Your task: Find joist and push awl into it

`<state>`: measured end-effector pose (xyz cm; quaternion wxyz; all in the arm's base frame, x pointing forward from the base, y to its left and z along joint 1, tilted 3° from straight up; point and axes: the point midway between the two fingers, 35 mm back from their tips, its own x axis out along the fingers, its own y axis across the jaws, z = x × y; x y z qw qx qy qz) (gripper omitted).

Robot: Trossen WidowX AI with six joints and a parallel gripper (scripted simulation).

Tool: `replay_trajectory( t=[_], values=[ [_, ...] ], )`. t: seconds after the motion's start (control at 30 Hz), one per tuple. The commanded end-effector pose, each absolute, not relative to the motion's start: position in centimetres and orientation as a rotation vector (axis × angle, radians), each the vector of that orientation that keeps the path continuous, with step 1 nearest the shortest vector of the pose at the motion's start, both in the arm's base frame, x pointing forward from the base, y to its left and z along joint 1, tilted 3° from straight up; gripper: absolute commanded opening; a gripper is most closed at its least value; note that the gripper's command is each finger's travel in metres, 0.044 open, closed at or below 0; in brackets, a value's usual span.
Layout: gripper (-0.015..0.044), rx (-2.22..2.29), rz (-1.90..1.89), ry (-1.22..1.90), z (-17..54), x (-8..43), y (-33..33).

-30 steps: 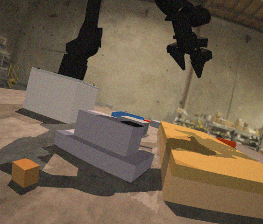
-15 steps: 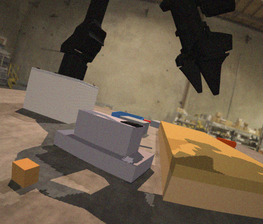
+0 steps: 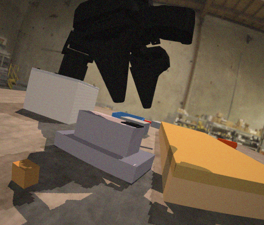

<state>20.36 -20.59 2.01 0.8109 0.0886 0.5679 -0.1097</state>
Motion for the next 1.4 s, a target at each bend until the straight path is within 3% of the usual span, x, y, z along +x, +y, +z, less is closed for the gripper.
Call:
replay_trajectory(
  t=[0.0,1.37],
  values=[
    [0.044,0.2,-0.239,1.231,1.4,19.6,-20.7],
    [0.044,0.2,-0.239,1.232,-3.5,19.0,-20.5]
  ],
)
